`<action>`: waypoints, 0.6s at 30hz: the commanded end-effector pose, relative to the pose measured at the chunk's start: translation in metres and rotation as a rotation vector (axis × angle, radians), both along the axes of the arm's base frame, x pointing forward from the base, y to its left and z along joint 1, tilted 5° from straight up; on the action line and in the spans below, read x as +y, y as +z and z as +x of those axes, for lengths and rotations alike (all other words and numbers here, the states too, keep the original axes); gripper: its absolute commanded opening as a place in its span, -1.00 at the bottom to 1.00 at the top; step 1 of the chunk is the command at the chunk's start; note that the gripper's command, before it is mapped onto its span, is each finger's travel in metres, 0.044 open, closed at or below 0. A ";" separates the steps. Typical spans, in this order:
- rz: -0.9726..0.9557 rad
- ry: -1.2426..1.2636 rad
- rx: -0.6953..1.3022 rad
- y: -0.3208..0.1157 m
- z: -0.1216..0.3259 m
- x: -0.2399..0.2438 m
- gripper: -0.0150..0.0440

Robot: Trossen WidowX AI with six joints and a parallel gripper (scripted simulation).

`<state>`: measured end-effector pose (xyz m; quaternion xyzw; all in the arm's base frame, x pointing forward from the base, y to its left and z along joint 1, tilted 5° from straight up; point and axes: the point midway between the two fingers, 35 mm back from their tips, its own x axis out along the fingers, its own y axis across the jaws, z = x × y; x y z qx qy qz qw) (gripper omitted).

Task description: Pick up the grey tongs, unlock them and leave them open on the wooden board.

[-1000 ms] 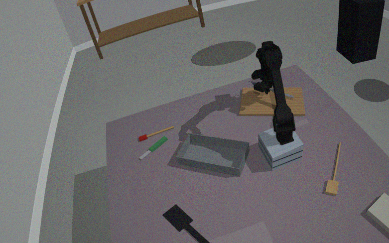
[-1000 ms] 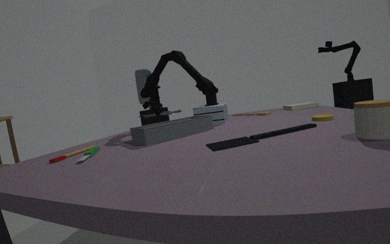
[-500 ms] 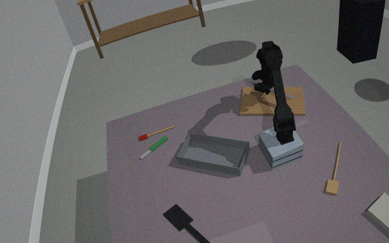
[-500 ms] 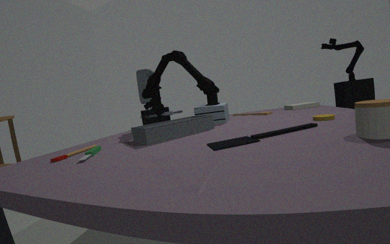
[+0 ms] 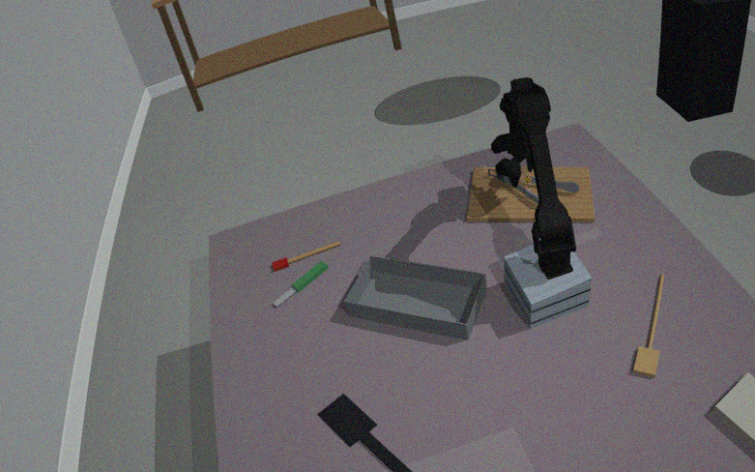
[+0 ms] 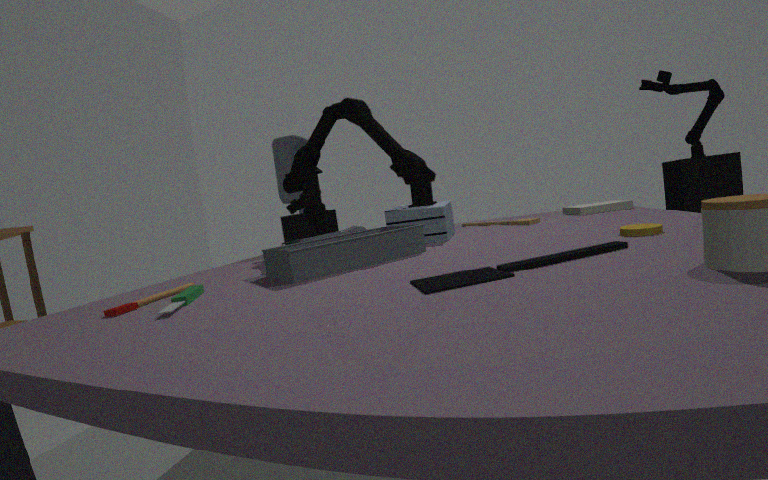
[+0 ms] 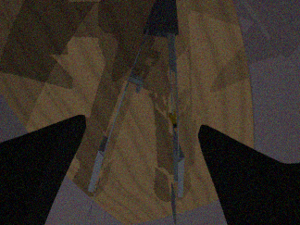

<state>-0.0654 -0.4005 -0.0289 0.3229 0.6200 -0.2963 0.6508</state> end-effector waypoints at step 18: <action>0.010 -0.003 -0.011 0.089 0.115 0.092 1.00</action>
